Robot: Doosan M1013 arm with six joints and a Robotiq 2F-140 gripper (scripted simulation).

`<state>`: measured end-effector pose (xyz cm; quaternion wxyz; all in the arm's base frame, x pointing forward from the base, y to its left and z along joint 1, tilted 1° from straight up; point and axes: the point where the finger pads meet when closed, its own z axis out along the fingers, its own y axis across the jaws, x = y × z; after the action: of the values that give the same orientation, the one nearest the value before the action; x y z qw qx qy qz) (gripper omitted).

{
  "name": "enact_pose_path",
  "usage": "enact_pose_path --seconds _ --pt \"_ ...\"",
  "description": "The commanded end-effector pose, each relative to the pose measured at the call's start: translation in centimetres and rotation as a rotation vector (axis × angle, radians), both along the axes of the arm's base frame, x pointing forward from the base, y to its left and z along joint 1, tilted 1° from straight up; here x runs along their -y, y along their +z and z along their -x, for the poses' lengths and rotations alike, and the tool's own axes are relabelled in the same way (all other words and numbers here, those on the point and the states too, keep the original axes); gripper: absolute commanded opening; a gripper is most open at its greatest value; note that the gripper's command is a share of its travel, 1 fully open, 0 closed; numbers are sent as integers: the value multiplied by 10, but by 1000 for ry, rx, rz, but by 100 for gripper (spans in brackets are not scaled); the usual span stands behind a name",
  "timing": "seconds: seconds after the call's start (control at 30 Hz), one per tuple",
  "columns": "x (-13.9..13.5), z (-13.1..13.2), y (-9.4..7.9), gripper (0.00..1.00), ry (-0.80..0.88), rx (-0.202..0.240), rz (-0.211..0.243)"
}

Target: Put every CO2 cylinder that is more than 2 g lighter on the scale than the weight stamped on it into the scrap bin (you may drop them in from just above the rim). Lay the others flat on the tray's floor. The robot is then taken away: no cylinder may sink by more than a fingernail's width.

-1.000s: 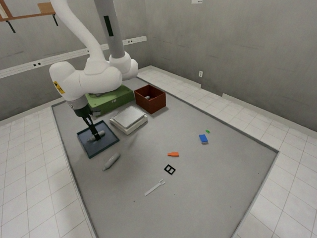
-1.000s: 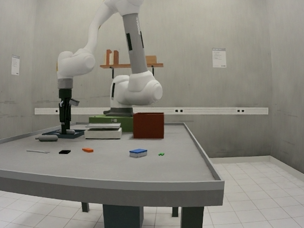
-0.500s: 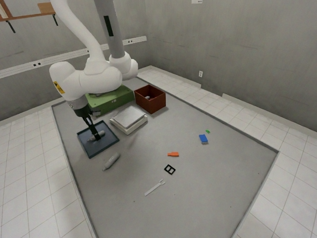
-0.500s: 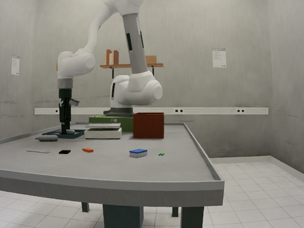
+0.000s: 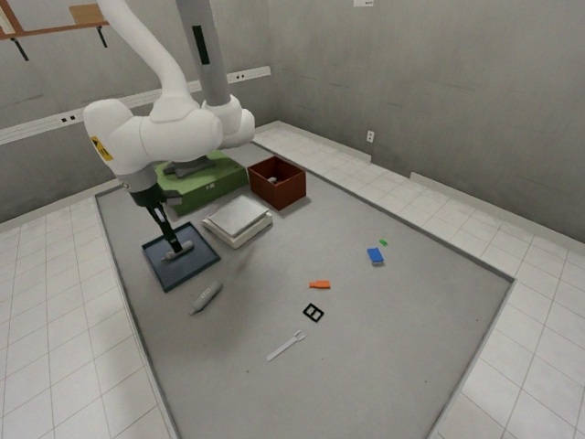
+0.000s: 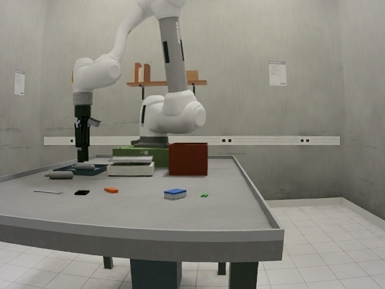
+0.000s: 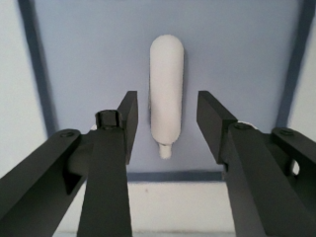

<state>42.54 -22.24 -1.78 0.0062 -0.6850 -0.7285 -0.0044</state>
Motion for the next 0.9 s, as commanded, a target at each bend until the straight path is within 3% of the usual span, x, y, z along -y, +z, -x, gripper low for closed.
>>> enact_pose_path --seconds 0.0,0.2,0.33,0.63,0.67,0.73,0.87 --pt "1 -1 32 39 0 1 0" --pt "2 -1 91 39 0 1 0" --pt "2 -1 121 39 0 1 0" --pt "2 -3 133 39 2 1 0" --pt "4 -14 135 39 18 2 0" --pt "9 -72 139 39 98 3 0" --pt "3 -124 136 39 292 6 0"
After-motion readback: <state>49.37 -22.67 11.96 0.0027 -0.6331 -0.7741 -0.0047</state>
